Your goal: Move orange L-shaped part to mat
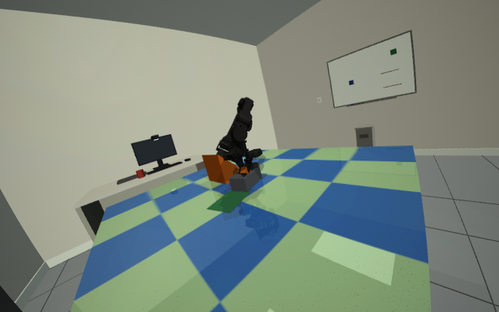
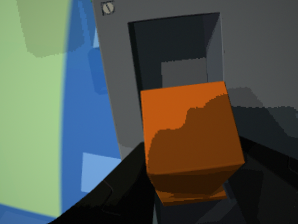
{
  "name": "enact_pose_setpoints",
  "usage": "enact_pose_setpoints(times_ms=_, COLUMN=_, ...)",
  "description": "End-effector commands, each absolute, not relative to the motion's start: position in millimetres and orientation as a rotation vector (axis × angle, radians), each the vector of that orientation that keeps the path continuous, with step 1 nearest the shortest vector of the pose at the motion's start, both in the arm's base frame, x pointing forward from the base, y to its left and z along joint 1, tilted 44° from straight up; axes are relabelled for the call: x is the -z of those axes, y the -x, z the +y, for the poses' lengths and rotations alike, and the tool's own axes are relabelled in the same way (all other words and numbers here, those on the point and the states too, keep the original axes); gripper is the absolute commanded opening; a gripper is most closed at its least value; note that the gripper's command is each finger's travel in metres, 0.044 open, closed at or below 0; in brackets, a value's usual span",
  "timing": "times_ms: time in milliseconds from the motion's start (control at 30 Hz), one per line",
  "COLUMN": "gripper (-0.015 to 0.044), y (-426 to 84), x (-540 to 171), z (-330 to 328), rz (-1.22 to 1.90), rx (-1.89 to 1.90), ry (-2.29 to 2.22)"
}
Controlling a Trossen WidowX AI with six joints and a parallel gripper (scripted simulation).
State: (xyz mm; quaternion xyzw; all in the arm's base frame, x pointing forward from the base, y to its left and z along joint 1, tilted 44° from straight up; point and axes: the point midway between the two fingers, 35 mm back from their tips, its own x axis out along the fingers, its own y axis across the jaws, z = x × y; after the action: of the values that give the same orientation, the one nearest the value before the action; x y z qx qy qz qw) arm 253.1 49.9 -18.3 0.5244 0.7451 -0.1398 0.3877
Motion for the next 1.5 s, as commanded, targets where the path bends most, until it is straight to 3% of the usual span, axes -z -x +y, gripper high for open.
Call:
enact_pose_setpoints(times_ms=0, gripper=0.003, y=-253, x=18, z=50, rz=1.895, rx=0.353, ry=-1.332)
enact_pose_setpoints(times_ms=67, gripper=0.0, y=-253, x=18, z=50, rz=1.895, rx=0.353, ry=-1.332)
enact_pose_setpoints(times_ms=1467, gripper=0.0, y=-262, x=-23, z=10, rz=1.898, rx=0.359, ry=-1.339)
